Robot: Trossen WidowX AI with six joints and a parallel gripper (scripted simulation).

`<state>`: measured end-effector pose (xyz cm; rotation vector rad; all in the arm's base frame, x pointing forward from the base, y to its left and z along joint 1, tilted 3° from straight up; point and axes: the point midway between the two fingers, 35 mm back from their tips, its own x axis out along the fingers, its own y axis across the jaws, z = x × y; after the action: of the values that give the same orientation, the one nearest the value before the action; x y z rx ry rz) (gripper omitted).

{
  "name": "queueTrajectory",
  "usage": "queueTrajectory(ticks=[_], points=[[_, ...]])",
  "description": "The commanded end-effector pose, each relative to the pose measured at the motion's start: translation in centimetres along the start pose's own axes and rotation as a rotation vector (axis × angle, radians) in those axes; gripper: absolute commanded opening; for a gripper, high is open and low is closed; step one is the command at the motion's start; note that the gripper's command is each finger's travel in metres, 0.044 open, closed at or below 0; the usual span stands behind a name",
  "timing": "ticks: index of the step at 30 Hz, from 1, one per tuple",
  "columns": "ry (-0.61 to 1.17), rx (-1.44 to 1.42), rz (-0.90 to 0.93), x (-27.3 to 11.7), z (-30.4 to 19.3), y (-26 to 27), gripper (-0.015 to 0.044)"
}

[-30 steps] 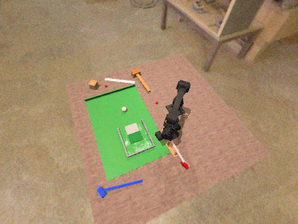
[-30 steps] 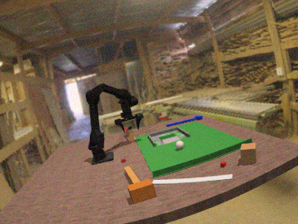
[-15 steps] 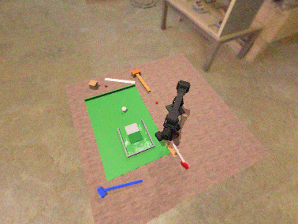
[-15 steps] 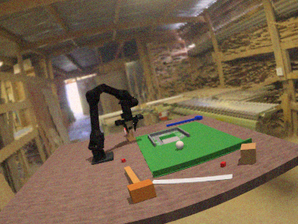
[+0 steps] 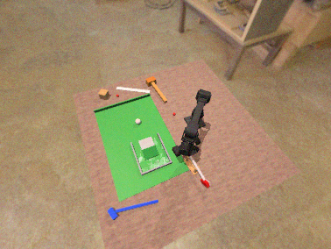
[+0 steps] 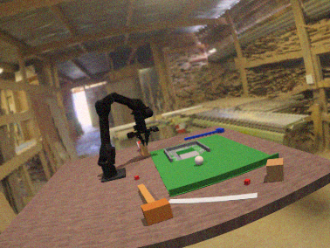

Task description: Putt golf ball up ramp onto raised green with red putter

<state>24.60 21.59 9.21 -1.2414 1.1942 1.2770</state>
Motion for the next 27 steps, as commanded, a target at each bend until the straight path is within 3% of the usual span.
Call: queueTrajectory(ticks=[1,19,27], points=[[-0.008,-0.002,-0.008,-1.5,0.3,-0.3,0.0000],[-0.008,-0.001,-0.007,-9.3,0.1,-0.1,0.0000],[0.000,0.061,-0.009,-8.7,-1.4,-0.9,0.0000]])
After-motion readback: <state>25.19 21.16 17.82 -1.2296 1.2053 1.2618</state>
